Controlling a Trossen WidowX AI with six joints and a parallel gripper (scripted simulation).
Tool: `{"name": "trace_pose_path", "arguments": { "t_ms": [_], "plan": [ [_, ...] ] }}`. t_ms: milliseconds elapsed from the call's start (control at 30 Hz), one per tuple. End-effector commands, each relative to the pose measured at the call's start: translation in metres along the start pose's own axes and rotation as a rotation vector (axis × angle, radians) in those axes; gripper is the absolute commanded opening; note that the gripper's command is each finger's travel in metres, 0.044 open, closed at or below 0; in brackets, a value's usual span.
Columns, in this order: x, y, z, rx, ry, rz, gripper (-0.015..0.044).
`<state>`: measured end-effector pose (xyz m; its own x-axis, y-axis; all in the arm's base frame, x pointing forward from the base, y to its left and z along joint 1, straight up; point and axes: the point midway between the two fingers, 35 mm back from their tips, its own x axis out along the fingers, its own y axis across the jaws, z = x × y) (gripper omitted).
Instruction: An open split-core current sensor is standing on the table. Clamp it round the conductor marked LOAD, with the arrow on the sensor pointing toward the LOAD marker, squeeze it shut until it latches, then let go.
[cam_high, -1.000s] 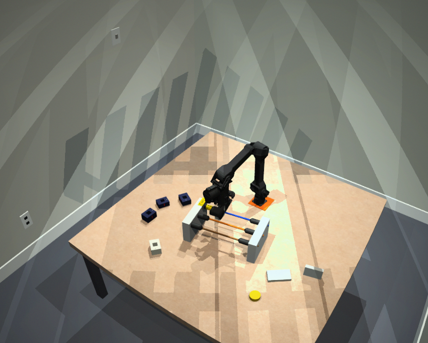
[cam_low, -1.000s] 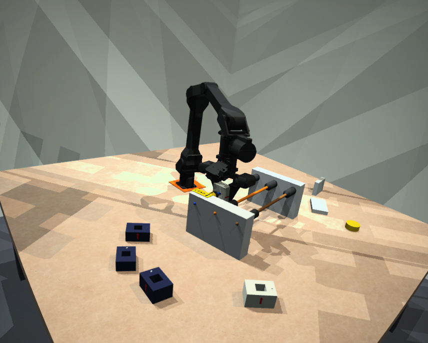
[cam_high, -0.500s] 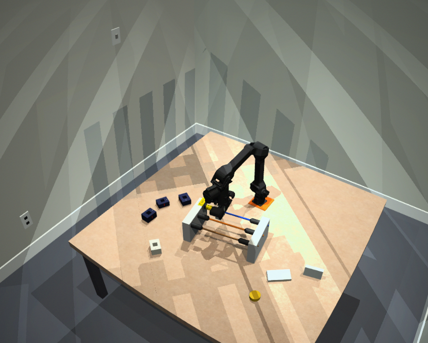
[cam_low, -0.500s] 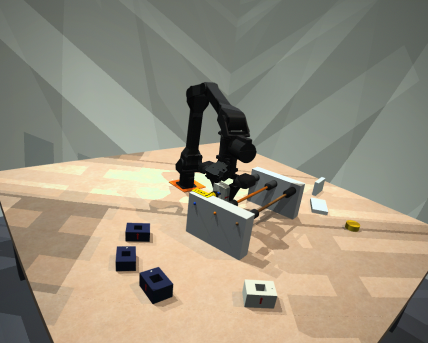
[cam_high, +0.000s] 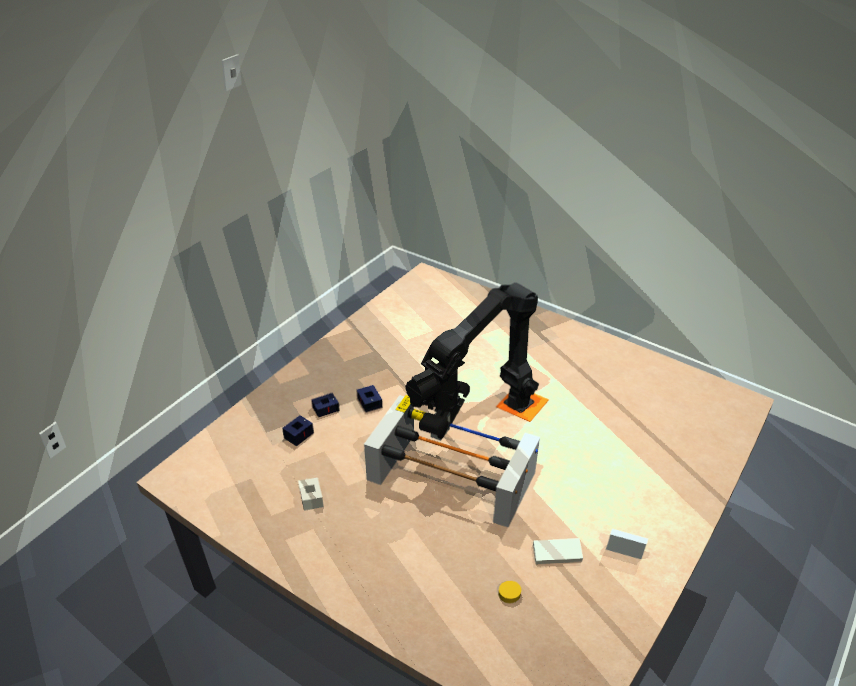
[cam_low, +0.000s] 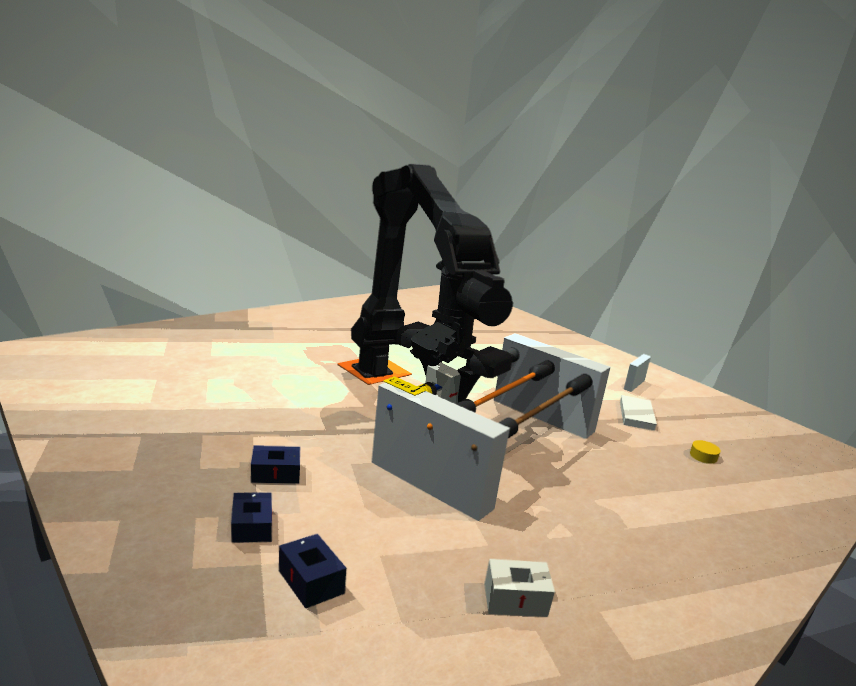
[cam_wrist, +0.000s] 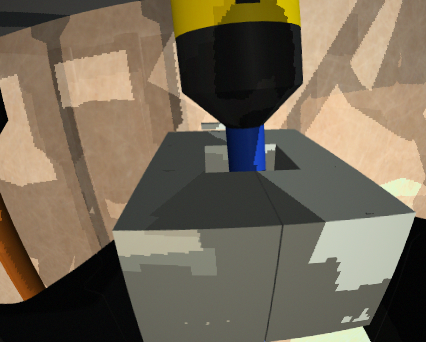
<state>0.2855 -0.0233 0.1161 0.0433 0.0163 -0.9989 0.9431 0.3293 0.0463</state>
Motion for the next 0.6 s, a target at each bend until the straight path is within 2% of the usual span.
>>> {"name": "trace_pose_path", "arguments": {
  "t_ms": [0, 33, 267, 567],
  "plan": [
    [-0.0001, 0.0, 0.0, 0.0, 0.0, 0.0, 0.0262],
    [-0.0001, 0.0, 0.0, 0.0, 0.0, 0.0, 0.0262],
    [-0.0001, 0.0, 0.0, 0.0, 0.0, 0.0, 0.044],
    [-0.0029, -0.0003, 0.0003, 0.0, 0.0, 0.006, 0.044]
  ]
}}
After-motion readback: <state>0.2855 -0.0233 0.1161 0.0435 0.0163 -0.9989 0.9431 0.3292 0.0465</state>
